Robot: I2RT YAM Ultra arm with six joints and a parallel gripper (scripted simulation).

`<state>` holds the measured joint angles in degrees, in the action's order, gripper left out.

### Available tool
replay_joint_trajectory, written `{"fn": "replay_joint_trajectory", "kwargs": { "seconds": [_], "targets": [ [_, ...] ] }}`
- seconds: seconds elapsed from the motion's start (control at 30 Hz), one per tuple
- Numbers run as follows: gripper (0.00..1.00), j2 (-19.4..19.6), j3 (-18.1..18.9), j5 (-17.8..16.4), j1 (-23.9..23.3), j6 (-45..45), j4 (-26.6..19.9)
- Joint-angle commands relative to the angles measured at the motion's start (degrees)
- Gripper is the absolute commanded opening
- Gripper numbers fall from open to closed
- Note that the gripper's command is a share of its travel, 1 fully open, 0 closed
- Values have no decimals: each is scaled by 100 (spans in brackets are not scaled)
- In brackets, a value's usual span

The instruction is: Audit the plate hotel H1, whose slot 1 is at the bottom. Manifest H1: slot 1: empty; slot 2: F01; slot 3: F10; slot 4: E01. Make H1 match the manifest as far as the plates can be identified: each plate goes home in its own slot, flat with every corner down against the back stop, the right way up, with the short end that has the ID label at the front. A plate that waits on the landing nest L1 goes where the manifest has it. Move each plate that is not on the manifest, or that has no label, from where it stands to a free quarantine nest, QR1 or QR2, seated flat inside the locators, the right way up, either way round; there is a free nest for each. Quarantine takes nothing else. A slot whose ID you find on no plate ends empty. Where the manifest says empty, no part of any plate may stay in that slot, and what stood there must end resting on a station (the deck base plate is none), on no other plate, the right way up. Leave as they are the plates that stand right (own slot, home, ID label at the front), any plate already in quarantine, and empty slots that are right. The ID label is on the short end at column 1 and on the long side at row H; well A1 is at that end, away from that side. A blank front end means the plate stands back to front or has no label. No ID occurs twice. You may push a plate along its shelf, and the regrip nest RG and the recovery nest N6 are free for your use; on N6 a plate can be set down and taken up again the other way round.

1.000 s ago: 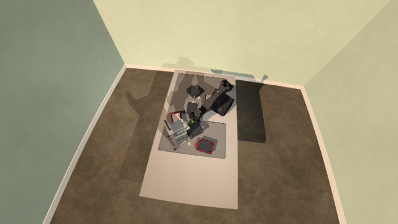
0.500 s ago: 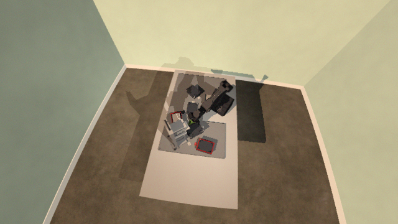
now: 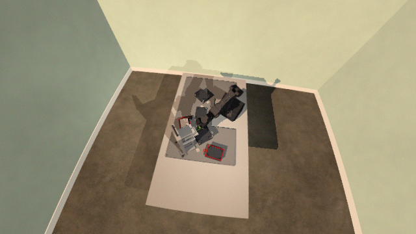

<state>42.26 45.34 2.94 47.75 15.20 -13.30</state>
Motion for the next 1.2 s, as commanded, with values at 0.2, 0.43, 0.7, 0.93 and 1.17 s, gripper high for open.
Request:
{"fn": "replay_joint_trajectory", "kwargs": {
  "seconds": [0.2, 0.43, 0.7, 0.93, 1.17],
  "targets": [
    [0, 172, 340, -75, -118, -42, 172],
    [0, 248, 401, -105, -148, -46, 188],
    [0, 369, 500, -149, -193, -53, 210],
    [0, 361, 565, -168, -219, -56, 219],
    [0, 534, 653, -210, -256, -62, 238]
  ]
}}
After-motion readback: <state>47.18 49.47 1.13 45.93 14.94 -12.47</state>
